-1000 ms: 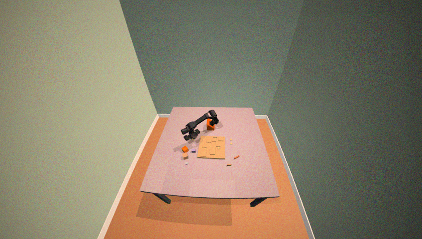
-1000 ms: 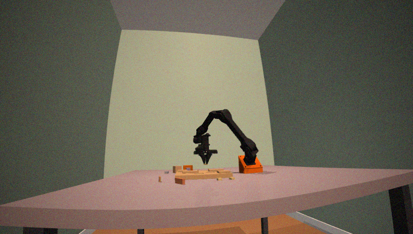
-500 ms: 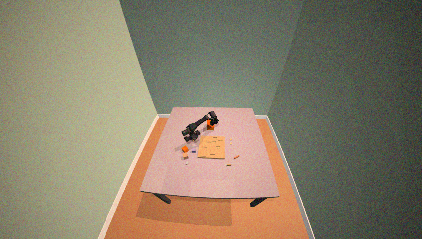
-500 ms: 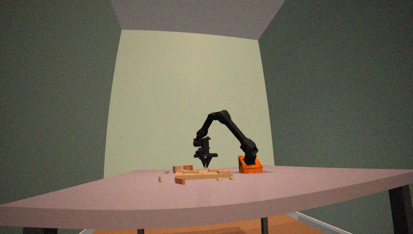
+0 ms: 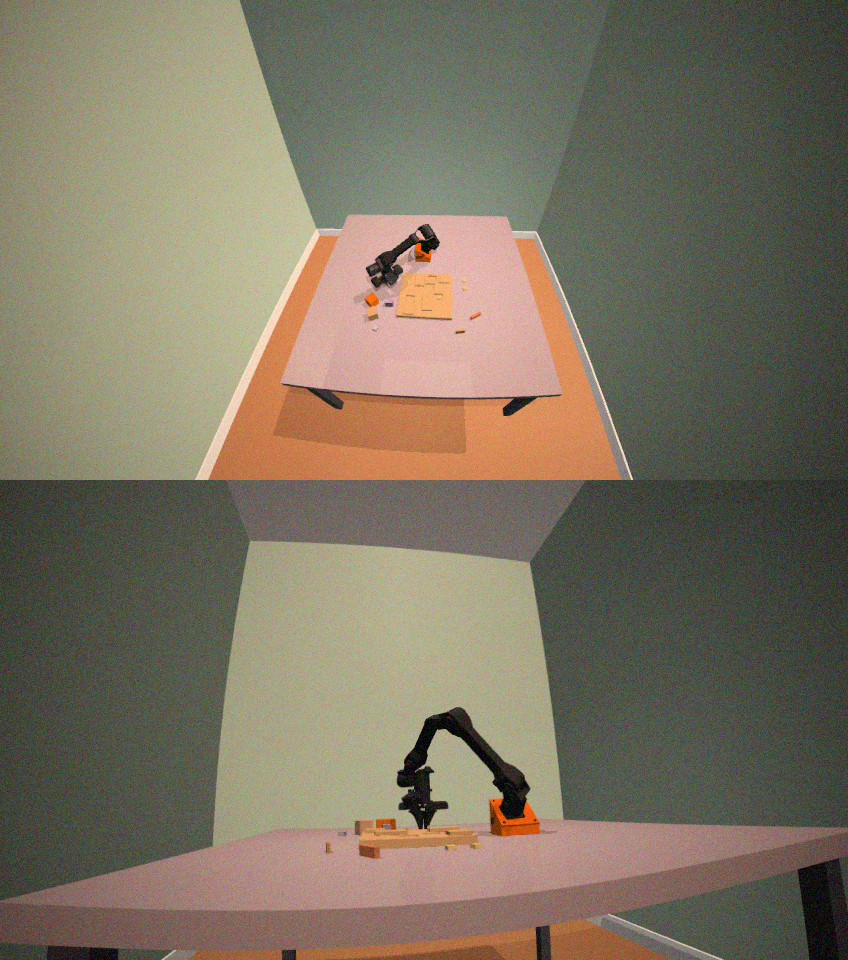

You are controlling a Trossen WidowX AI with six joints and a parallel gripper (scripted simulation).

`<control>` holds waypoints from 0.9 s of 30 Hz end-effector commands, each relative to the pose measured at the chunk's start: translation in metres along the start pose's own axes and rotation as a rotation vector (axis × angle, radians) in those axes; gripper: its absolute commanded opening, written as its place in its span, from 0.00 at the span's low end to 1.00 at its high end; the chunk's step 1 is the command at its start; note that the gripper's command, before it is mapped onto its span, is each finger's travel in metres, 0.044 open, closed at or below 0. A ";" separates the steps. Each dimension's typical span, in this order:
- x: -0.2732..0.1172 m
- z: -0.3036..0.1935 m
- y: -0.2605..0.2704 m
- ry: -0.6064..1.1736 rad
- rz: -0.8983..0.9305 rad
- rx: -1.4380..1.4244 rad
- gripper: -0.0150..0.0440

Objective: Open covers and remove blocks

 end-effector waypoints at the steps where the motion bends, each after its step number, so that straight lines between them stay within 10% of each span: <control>1: 0.008 0.000 0.002 -0.006 0.002 0.006 0.39; 4: 0.009 0.000 0.002 -0.006 0.002 0.006 0.39; 18: 0.003 0.000 0.001 0.000 0.002 0.000 1.00; 27: -0.024 0.000 -0.001 -0.001 0.001 0.003 1.00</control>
Point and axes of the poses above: the point midway between the two fingers, 35 mm back from their tips, its own x axis out along the fingers, its own y axis across the jaws, z = x × y, the point moved 5 cm from there along -x, back along the fingers, and after that the axes turned 2 degrees about x, right-handed, at the moved point
